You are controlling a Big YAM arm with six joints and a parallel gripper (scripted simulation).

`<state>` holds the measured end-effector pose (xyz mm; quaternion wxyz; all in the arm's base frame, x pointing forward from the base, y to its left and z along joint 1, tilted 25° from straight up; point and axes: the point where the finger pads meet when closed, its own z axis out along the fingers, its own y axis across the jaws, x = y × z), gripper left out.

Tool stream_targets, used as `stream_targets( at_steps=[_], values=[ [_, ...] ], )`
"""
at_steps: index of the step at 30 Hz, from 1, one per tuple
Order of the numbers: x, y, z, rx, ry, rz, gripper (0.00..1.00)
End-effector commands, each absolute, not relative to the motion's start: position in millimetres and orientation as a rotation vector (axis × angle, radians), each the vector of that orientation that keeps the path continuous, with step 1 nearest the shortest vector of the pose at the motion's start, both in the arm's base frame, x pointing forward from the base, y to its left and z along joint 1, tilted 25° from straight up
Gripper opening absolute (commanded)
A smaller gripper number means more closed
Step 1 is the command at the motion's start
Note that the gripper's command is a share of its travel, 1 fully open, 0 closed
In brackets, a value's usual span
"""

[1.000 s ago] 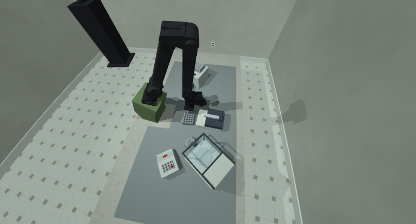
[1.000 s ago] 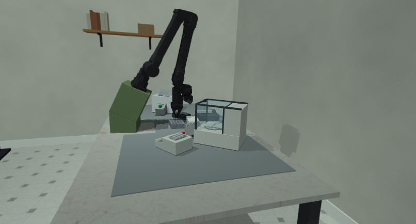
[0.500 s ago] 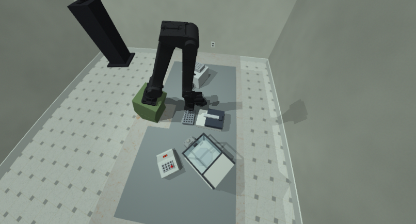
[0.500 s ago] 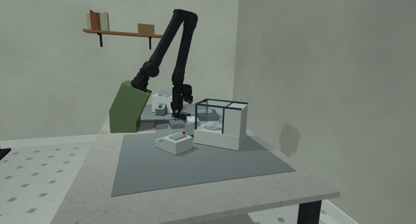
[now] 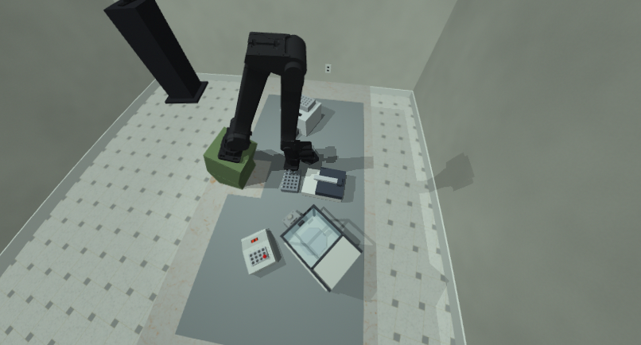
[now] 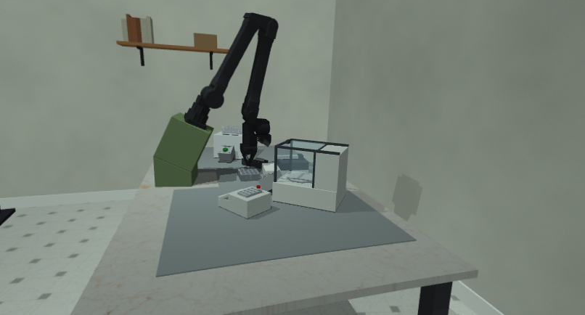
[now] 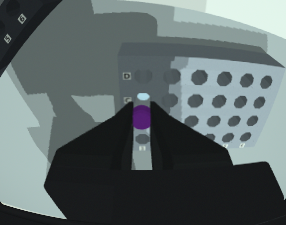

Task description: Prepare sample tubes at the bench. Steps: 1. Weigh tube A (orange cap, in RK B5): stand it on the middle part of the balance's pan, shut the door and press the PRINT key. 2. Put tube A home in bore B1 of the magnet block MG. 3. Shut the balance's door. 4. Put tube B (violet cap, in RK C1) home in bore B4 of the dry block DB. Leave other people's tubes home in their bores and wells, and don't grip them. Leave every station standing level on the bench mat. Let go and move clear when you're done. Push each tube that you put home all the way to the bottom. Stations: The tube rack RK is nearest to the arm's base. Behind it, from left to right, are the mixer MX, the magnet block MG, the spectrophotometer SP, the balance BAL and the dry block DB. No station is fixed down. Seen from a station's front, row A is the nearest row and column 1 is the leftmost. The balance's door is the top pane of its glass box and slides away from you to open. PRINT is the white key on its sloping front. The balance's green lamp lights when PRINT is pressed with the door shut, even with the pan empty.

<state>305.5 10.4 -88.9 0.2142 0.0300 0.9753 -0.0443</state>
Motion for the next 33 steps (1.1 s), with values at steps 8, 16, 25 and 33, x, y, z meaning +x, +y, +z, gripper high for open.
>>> stream_targets(
  at_steps=[8, 16, 25, 33],
  values=[
    [304, 2, -85, 0.105, 2.694, -0.137, 0.09],
    [298, 2, -84, 0.106, 2.709, -0.140, 0.09],
    [297, 2, -80, 0.108, 2.707, -0.139, 0.09],
    [296, 2, -76, 0.109, 2.707, -0.139, 0.09]
  ],
)
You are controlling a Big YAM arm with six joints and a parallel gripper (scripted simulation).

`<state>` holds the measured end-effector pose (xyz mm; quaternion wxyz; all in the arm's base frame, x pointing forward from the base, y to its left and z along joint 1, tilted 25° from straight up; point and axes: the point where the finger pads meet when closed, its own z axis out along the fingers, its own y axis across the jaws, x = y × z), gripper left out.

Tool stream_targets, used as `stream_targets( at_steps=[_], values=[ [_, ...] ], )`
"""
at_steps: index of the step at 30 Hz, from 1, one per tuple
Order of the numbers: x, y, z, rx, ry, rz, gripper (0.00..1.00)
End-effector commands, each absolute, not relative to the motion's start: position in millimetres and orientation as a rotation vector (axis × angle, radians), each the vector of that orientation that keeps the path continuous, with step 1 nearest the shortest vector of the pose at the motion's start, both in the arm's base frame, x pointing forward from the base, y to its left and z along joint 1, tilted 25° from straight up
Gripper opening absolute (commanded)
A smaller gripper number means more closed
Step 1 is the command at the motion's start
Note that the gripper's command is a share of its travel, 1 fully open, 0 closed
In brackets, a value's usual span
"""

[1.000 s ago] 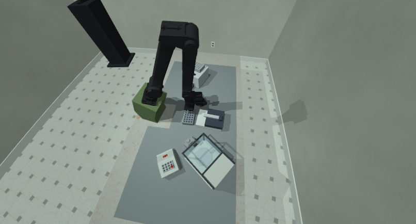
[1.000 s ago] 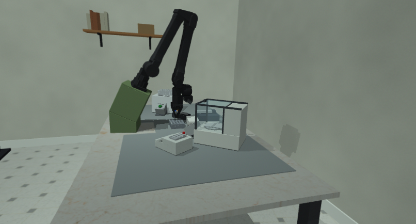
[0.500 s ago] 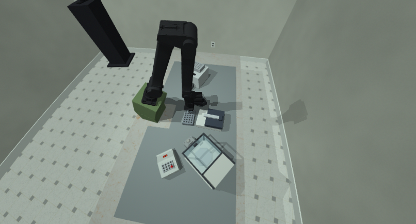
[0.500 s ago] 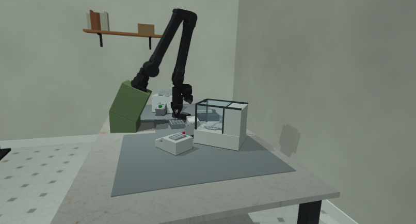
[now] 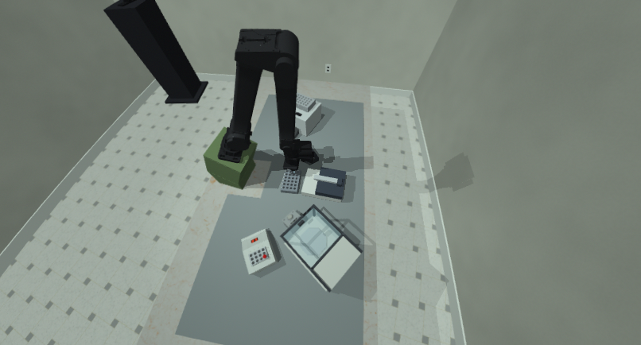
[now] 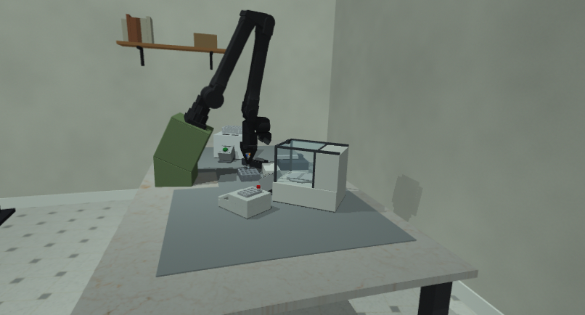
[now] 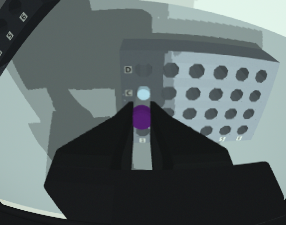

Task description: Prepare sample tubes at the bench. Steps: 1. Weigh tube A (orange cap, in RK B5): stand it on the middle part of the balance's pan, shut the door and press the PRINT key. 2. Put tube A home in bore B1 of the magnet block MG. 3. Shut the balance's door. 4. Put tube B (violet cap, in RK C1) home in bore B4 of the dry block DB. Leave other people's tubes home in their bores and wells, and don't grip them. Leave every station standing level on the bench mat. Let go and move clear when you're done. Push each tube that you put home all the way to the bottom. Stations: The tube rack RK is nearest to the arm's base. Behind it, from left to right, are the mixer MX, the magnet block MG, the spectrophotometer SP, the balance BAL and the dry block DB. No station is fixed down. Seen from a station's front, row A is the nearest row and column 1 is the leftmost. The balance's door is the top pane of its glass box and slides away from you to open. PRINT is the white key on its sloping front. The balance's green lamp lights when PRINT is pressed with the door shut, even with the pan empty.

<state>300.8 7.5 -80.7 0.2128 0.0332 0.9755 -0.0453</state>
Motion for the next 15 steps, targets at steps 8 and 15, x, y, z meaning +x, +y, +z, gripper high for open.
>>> stream_targets(
  at_steps=[8, 15],
  values=[
    [295.3, 1.9, -72.5, 0.109, 2.705, -0.138, 0.09],
    [293.9, 2.1, -70.4, 0.109, 2.706, -0.138, 0.09]
  ],
)
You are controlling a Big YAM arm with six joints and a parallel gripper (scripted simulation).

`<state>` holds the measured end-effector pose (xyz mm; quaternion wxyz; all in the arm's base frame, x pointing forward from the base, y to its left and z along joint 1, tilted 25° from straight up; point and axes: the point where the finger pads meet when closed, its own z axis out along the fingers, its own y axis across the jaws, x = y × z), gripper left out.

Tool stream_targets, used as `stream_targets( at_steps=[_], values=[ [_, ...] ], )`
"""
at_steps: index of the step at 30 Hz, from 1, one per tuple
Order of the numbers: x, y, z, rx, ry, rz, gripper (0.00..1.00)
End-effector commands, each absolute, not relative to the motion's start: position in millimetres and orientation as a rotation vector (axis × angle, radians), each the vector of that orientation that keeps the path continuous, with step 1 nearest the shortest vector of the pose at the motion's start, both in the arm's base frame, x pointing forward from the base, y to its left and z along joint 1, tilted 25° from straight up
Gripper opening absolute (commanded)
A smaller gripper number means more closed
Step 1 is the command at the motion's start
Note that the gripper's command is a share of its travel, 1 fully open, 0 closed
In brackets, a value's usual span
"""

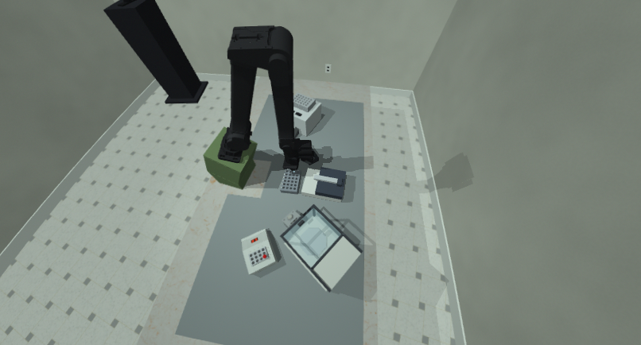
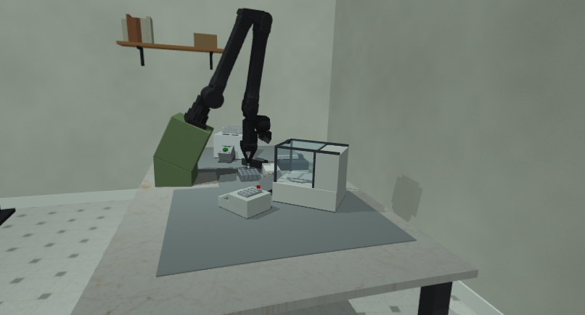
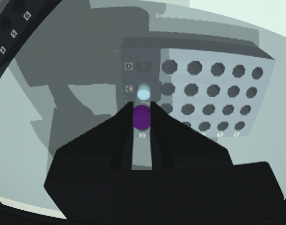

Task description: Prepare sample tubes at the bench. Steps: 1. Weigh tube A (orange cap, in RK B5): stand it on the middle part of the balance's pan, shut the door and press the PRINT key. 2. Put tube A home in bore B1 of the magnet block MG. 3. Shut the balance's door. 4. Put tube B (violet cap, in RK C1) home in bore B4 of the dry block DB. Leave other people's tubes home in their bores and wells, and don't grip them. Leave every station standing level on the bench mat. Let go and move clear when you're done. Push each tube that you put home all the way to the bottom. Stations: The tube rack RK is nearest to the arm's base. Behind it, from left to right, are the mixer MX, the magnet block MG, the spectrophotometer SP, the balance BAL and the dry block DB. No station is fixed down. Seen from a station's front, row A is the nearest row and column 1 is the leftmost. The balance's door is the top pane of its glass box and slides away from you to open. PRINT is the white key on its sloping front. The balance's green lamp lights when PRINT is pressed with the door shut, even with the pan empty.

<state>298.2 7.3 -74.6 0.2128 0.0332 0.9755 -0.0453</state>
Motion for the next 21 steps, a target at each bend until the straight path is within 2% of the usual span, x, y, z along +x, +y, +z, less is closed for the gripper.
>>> stream_targets(
  at_steps=[1, 21],
  values=[
    [293.8, 2.1, -70.0, 0.109, 2.706, -0.138, 0.09],
    [295.1, 6.0, -64.2, 0.096, 2.701, -0.129, 0.09]
  ],
)
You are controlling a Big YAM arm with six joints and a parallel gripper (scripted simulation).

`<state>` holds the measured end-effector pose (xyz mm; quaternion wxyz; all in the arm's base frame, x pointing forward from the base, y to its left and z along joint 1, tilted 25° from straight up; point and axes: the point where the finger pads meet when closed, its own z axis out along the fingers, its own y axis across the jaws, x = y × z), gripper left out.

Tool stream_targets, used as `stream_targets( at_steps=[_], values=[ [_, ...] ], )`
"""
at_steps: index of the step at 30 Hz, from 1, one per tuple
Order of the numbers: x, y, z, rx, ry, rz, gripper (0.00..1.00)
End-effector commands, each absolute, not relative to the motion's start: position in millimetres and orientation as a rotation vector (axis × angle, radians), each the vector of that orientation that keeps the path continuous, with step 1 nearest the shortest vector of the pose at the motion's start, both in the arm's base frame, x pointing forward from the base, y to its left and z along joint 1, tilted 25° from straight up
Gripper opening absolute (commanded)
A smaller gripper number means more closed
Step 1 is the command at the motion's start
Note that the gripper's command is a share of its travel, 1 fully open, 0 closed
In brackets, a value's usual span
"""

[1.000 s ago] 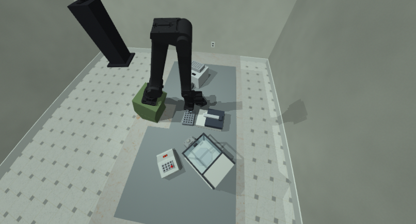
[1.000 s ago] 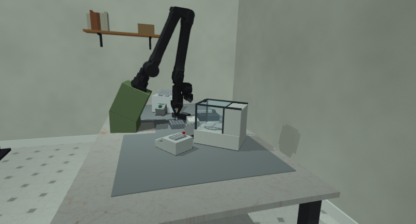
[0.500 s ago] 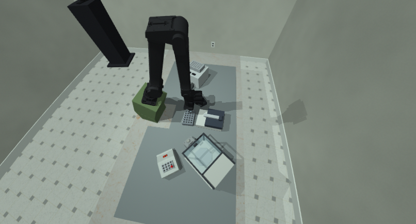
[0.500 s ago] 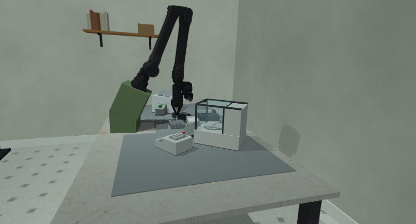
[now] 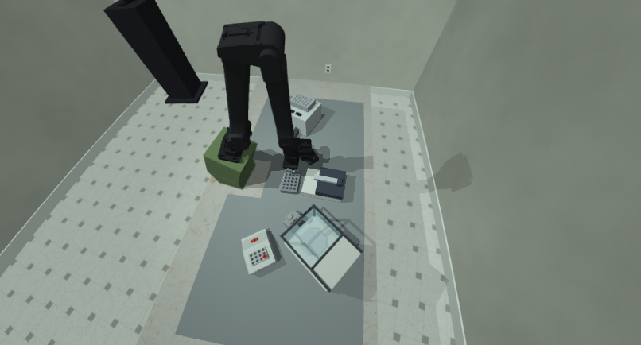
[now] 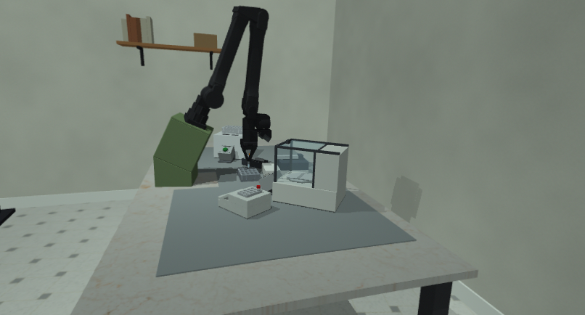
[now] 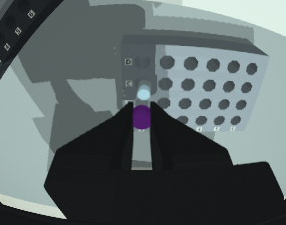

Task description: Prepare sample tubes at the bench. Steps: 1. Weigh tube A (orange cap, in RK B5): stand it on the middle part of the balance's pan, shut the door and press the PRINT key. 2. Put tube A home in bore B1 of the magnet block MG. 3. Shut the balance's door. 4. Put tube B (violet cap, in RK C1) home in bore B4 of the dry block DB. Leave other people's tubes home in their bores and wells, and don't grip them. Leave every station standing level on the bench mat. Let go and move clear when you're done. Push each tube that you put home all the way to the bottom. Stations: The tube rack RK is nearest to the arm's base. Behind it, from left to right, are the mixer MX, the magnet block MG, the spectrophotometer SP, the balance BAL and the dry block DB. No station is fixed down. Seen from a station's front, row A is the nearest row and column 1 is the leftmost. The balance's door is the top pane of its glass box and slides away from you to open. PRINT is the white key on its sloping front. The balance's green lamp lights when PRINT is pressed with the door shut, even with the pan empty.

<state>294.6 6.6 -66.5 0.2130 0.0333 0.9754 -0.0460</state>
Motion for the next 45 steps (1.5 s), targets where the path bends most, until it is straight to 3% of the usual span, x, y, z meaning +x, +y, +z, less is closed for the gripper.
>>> stream_targets(
  at_steps=[1, 45],
  values=[
    [295, 6, -64, 0.096, 2.701, -0.129, 0.09],
    [289, 18, -53, 0.095, 2.702, -0.127, 0.09]
  ],
)
